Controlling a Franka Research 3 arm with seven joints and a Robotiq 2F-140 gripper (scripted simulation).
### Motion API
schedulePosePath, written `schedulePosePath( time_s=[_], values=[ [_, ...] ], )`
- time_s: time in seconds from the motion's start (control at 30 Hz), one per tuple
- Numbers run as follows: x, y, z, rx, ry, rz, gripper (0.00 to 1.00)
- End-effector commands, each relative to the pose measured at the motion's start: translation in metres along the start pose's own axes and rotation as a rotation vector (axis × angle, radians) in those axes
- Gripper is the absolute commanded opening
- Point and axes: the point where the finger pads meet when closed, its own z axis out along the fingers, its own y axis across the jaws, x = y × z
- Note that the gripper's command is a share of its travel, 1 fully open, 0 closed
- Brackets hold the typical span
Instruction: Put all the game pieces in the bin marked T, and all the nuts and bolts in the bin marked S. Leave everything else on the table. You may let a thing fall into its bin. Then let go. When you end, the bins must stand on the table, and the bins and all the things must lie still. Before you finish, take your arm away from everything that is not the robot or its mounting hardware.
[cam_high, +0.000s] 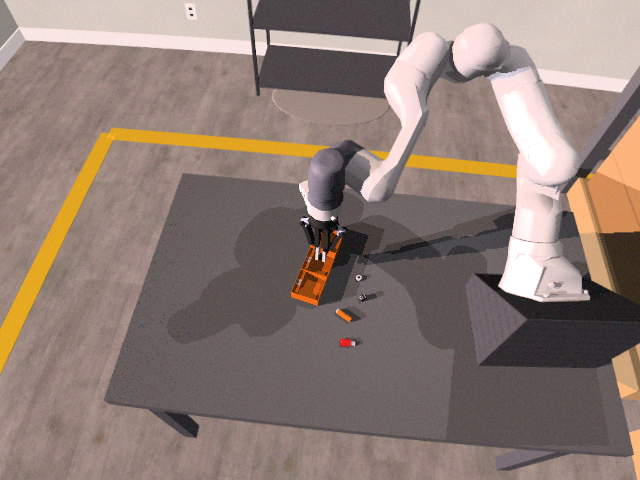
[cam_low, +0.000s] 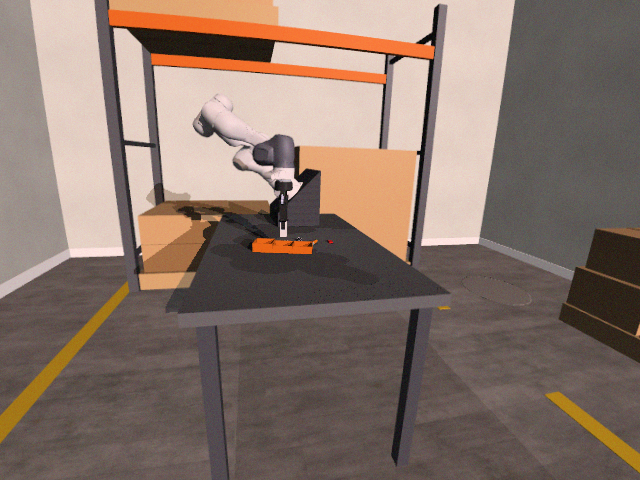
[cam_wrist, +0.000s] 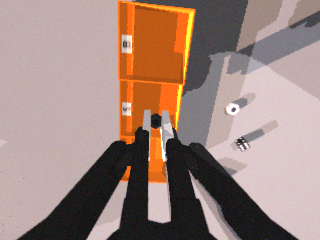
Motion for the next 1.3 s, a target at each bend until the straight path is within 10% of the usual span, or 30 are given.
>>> schedulePosePath(
  time_s=[0.0, 1.27],
  values=[
    [0.0, -0.001, -0.001, 0.005, 0.0, 0.026, 0.07],
    [0.0, -0.002, 0.044, 0.005, 0.0, 0.026, 0.07]
  ],
)
